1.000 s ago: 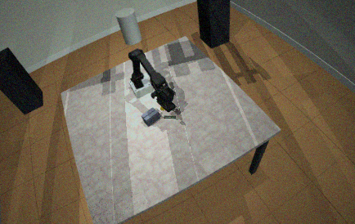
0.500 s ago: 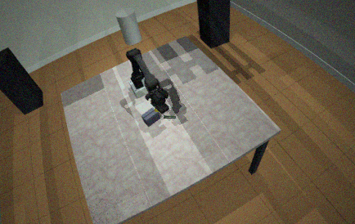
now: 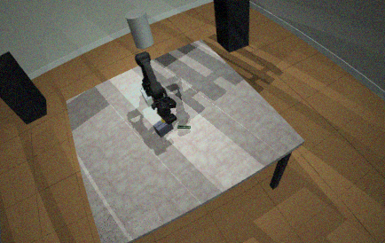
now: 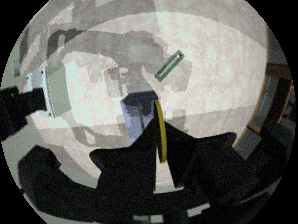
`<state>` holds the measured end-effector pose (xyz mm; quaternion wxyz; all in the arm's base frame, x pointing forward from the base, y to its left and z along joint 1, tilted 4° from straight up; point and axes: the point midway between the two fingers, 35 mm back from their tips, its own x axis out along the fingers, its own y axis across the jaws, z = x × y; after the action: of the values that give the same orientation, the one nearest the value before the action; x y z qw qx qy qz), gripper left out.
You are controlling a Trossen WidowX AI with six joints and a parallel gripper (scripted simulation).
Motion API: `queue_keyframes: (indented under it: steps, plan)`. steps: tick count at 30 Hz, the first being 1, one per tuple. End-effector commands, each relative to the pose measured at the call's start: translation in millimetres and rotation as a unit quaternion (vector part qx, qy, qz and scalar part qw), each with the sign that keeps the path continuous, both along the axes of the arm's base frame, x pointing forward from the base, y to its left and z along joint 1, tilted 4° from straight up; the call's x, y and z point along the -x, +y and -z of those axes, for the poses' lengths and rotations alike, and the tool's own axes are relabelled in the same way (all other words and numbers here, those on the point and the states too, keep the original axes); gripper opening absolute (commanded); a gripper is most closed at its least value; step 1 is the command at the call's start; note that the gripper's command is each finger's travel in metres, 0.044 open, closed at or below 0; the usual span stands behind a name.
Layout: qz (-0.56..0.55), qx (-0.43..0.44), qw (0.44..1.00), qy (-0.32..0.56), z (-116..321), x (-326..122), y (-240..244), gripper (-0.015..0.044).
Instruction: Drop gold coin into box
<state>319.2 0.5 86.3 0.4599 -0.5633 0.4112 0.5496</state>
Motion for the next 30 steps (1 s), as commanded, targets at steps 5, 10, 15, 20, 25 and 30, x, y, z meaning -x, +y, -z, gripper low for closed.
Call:
queue_keyframes:
  steps: [5,10,15,20,25,30]
  plan:
    - [-0.002,-0.001,1.000,-0.007,-1.8,6.9,-16.0,0.0000]
    - [-0.003,-0.001,1.000,-0.007,-0.5,12.8,-26.7,0.0000]
    - [-0.002,-0.001,1.000,-0.005,0.8,15.6,-31.2,0.0005]
    - [0.001,0.000,1.000,0.001,3.1,15.4,-29.8,0.0000]
    - [0.001,0.000,1.000,0.001,3.1,15.4,-29.8,0.0000]
    - [-0.001,0.001,1.000,0.001,1.1,15.3,-31.0,0.0000]
